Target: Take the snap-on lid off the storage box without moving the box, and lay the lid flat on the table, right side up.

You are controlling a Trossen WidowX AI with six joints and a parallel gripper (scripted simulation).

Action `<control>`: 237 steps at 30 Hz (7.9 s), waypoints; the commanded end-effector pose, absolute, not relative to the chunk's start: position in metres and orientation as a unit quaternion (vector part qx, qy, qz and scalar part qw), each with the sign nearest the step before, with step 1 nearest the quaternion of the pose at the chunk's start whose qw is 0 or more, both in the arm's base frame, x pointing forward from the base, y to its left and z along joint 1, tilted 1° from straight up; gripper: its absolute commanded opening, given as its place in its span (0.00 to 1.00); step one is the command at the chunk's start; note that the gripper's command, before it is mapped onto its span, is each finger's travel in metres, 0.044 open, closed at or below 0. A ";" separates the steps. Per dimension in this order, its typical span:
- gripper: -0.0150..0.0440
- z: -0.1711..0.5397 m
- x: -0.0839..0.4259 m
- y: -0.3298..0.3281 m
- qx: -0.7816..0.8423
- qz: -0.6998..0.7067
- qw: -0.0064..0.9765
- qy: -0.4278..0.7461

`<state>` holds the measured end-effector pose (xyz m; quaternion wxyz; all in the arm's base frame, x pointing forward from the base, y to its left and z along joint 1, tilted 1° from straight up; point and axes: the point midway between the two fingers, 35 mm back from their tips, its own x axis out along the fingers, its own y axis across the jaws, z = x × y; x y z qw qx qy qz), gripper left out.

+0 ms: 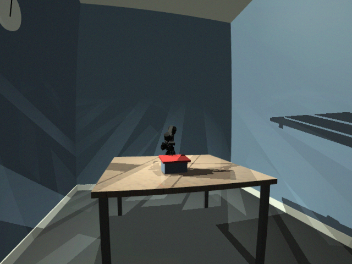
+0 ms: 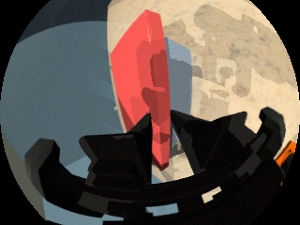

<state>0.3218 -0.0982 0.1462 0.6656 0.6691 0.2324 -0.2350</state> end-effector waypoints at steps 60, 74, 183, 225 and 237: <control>0.25 0.233 0.336 -0.099 0.671 -0.233 0.666 0.229; 0.25 0.251 0.335 -0.099 0.671 -0.233 0.666 0.229; 0.25 0.262 0.318 -0.281 0.665 -0.236 0.671 0.228; 0.25 0.264 0.311 -0.364 0.662 -0.237 0.673 0.228; 0.25 0.258 0.310 -0.367 0.662 -0.238 0.673 0.228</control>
